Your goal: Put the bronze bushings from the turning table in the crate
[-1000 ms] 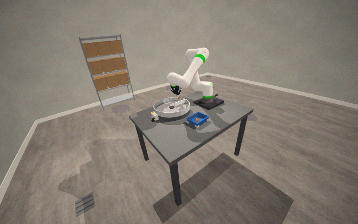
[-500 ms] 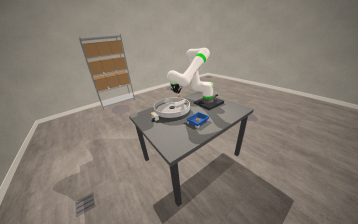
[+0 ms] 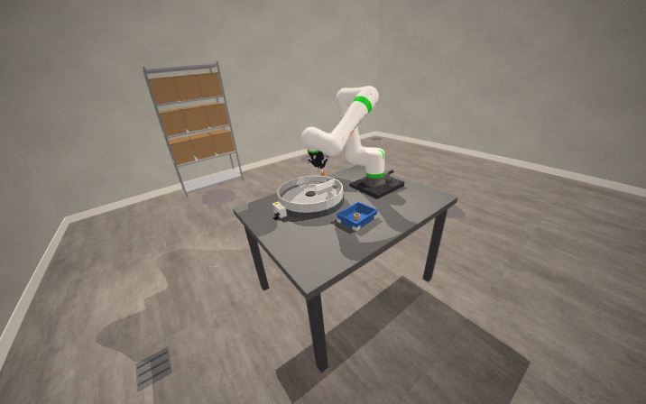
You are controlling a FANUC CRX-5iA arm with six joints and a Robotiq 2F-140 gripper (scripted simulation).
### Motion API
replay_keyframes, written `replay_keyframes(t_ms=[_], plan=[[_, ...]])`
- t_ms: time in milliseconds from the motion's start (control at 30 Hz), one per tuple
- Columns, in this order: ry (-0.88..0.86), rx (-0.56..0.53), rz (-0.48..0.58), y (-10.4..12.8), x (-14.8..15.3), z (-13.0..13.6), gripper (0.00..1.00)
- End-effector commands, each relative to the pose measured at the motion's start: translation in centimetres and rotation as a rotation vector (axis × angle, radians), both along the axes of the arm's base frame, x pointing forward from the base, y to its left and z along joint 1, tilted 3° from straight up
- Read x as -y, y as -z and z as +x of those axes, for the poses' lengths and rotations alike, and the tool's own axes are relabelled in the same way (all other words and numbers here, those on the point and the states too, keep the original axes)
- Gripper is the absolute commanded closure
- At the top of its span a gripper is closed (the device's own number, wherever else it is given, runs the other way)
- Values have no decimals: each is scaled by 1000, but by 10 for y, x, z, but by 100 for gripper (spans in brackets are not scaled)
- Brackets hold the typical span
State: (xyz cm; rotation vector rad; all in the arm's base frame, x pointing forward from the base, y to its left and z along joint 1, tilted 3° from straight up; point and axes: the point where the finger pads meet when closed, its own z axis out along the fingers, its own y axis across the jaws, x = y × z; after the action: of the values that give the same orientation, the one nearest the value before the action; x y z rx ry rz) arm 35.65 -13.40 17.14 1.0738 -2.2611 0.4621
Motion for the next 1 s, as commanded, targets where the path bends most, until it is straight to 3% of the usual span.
replay_keyframes(t_ms=[0, 667, 967], plan=[[0, 0, 0, 0, 0, 0, 100], [0, 0, 0, 0, -2, 0, 100], [0, 0, 0, 1, -28, -1, 100]])
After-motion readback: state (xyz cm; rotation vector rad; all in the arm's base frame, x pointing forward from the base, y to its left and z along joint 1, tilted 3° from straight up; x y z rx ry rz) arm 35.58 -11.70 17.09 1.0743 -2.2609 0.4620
